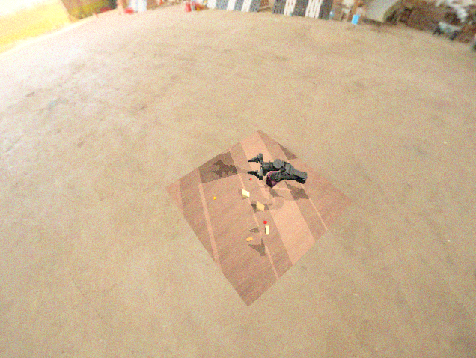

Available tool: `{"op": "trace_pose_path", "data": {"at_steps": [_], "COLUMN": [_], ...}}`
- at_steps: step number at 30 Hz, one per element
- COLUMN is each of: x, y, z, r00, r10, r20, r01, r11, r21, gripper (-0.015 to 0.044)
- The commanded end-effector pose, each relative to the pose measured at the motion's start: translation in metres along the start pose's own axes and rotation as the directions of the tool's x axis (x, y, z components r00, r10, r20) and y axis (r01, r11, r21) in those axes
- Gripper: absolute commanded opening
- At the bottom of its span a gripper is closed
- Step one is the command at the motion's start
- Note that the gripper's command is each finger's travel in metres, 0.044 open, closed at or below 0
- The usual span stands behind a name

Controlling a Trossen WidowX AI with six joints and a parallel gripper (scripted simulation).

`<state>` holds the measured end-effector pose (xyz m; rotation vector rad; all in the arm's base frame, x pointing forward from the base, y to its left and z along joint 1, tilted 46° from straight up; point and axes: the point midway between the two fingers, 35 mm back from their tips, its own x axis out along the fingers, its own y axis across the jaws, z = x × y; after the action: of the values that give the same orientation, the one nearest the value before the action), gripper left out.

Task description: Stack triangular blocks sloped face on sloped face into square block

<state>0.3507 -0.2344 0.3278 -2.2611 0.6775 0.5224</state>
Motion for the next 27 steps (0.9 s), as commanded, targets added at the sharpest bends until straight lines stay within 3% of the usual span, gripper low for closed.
{"op": "trace_pose_path", "data": {"at_steps": [1,8,11,15,20,24,27], "x": [0.034,0.068,0.070,0.062,0.039,0.011,0.000], "y": [-0.008,-0.015,-0.017,-0.020,-0.024,-0.028,-0.029], "z": [0.060,0.171,0.217,0.283,0.353,0.405,0.421], "r00": [0.970,0.770,0.637,0.392,0.063,-0.220,-0.312], "r10": [-0.019,-0.032,-0.033,-0.034,-0.044,-0.073,-0.090], "r20": [0.241,0.637,0.770,0.919,0.997,0.973,0.946], "r01": [0.029,0.084,0.101,0.106,0.060,-0.040,-0.090], "r11": [0.999,0.995,0.994,0.994,0.997,0.997,0.994], "r21": [-0.038,-0.052,-0.041,-0.008,0.040,0.066,0.065], "gripper": [0.0440,0.0440,0.0440,0.0440,0.0440,0.0440,0.0440]}}
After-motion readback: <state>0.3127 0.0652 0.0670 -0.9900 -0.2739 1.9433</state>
